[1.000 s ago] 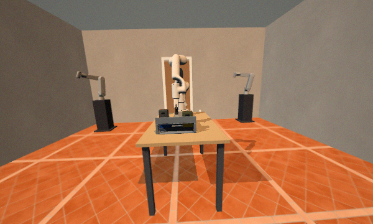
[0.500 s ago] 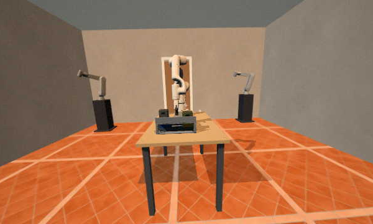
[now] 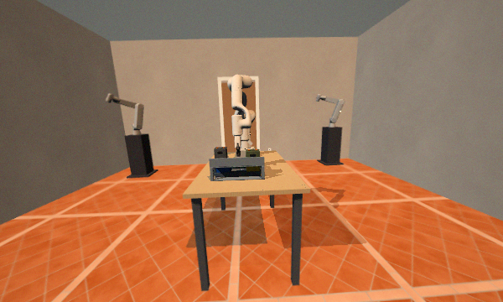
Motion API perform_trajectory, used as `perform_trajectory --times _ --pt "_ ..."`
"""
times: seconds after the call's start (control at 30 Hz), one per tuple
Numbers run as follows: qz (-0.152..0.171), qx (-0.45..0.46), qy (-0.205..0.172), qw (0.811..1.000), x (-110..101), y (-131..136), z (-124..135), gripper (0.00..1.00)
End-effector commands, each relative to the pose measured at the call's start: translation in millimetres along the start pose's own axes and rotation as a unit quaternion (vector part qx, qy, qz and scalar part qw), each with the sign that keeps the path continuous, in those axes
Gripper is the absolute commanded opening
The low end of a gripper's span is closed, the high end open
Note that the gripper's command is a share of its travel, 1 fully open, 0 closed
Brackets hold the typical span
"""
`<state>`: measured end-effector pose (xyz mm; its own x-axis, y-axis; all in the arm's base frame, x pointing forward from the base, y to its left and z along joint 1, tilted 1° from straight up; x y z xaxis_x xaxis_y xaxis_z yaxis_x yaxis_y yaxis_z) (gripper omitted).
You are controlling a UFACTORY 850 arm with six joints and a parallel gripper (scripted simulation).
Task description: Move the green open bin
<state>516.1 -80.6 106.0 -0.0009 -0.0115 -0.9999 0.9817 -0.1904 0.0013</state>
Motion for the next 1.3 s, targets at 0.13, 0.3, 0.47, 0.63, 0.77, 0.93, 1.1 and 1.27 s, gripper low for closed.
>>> perform_trajectory --times 0.13,0.3,0.47,0.63,0.77,0.93,1.1,1.27 --pt "0.001 0.0 0.0 1.0 0.4 1.0 0.0 0.33" --pt "0.001 0.0 0.0 1.0 6.3 0.9 0.0 0.33" --pt "0.001 0.0 0.0 1.0 10.3 0.8 0.0 0.33" --pt "0.001 0.0 0.0 1.0 10.3 0.8 0.0 0.33" --pt "0.001 0.0 0.0 1.0 10.3 0.8 0.0 0.33" --pt "0.001 0.0 0.0 1.0 20.1 0.5 0.0 0.33" --pt "0.001 0.0 0.0 1.0 20.1 0.5 0.0 0.33" --pt "0.001 0.0 0.0 1.0 20.1 0.5 0.0 0.33"
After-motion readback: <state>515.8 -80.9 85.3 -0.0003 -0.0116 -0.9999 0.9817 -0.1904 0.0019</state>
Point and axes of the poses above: the point where the finger pads meet when closed, its own x axis out along the fingers, its own y axis across the jaws, z = x × y, the point moved 5 cm from there along -x, back along the fingers, and after that the axes turned 8 degrees about x, right-handed, at the moved point
